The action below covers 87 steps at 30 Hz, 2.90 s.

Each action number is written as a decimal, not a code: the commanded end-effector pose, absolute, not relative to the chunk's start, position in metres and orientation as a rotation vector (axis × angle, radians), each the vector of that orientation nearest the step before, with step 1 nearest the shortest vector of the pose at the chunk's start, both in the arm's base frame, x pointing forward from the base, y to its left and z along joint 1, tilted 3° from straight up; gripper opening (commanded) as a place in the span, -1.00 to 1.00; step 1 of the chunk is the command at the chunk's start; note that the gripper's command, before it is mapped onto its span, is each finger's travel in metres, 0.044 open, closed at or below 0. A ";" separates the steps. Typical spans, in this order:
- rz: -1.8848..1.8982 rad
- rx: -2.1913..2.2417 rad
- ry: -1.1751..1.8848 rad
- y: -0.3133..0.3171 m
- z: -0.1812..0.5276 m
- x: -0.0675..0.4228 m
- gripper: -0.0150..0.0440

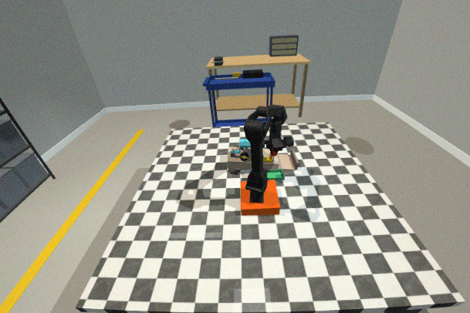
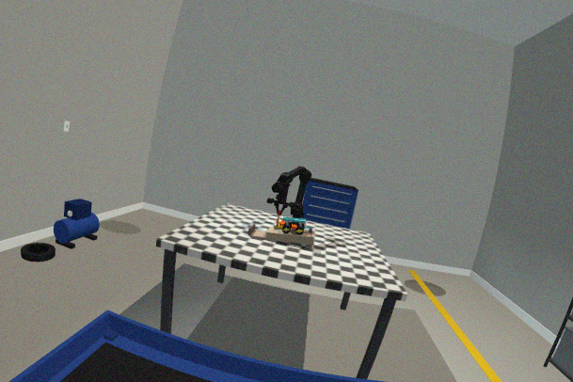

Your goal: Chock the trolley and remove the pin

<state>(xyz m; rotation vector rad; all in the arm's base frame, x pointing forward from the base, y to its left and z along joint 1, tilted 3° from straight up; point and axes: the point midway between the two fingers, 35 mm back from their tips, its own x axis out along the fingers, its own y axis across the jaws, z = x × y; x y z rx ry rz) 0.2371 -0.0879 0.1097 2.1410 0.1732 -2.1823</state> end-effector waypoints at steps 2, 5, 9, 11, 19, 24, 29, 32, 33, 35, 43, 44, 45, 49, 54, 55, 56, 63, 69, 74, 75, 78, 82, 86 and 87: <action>-2.186 2.141 0.159 -0.089 0.100 0.228 -0.49; -2.187 2.140 0.159 -0.089 0.093 0.222 -0.49; -2.187 2.140 0.159 -0.089 0.093 0.222 -0.49; -2.181 2.133 0.144 -0.089 0.091 0.222 -0.49; -2.105 2.072 -0.004 -0.096 0.069 0.223 -0.49; -2.093 2.065 -0.024 -0.104 0.051 0.225 -0.49; -2.092 2.064 -0.026 -0.112 0.038 0.225 -0.49; -2.092 2.064 -0.026 -0.116 0.029 0.224 -0.49; -2.092 2.064 -0.026 -0.116 0.028 0.224 -0.49; -2.092 2.064 -0.026 -0.116 0.028 0.224 -0.49; -2.092 2.064 -0.026 -0.112 0.029 0.225 0.15; -2.092 2.064 -0.026 -0.111 0.029 0.225 0.15; -2.093 2.064 -0.026 -0.111 0.029 0.225 0.15; -2.093 2.064 -0.025 -0.108 0.028 0.225 0.15; -2.093 2.064 -0.025 -0.105 0.028 0.225 0.15; -2.093 2.064 -0.025 -0.104 0.027 0.225 0.15; -2.093 2.065 -0.025 -0.104 0.027 0.225 0.15; -2.093 2.065 -0.024 -0.100 0.025 0.225 0.15; -2.093 2.065 -0.024 -0.097 0.024 0.225 0.15; -2.093 2.065 -0.024 -0.094 0.023 0.225 0.15; -2.093 2.065 -0.024 -0.093 0.022 0.225 0.15; -2.093 2.065 -0.024 -0.092 0.021 0.225 0.15; -2.093 2.065 -0.023 -0.090 0.020 0.225 0.15; -2.094 2.065 -0.023 -0.088 0.019 0.225 0.15; -2.094 2.065 -0.023 -0.087 0.019 0.225 0.15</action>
